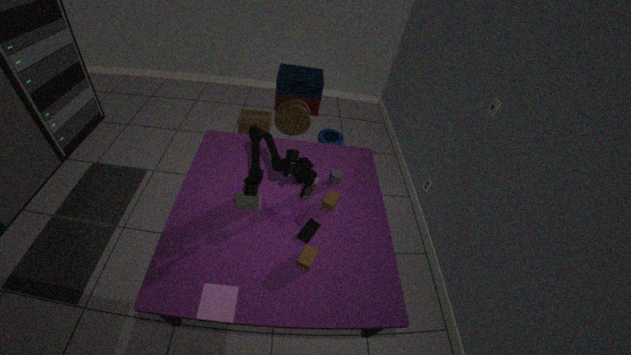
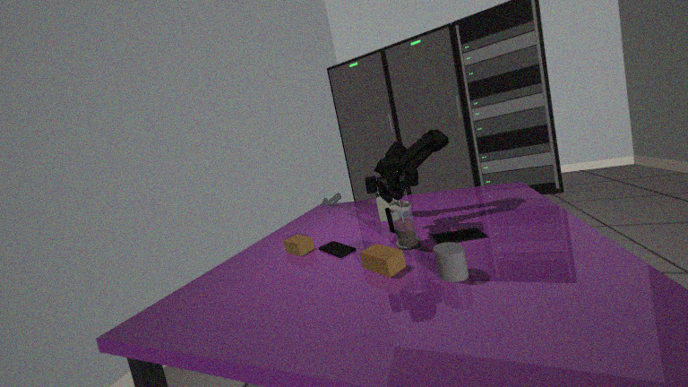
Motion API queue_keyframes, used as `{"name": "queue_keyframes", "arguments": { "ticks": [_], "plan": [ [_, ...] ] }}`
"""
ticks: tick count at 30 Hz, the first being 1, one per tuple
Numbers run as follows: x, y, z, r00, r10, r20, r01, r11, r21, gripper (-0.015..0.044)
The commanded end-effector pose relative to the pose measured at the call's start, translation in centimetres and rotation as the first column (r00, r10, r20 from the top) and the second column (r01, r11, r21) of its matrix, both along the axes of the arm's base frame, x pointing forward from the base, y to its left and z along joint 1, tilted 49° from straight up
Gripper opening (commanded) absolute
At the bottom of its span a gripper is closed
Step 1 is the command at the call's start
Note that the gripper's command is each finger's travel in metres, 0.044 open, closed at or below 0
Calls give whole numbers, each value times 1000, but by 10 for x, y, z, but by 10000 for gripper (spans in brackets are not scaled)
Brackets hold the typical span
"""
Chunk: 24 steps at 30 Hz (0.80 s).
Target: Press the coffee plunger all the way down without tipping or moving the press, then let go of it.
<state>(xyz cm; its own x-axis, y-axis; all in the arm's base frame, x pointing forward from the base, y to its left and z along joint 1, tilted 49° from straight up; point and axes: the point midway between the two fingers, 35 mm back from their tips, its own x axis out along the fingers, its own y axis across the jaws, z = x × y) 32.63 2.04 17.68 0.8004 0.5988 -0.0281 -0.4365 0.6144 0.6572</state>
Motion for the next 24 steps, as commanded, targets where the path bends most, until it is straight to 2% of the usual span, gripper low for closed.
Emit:
{"name": "queue_keyframes", "arguments": {
  "ticks": [1, 24],
  "plan": [
    [0, 5, -5, 999, 27, -21, -27, 1000, 12, 125],
    [4, 1, -3, 1000, 15, -13, -15, 1000, 8, 125]
  ]
}}
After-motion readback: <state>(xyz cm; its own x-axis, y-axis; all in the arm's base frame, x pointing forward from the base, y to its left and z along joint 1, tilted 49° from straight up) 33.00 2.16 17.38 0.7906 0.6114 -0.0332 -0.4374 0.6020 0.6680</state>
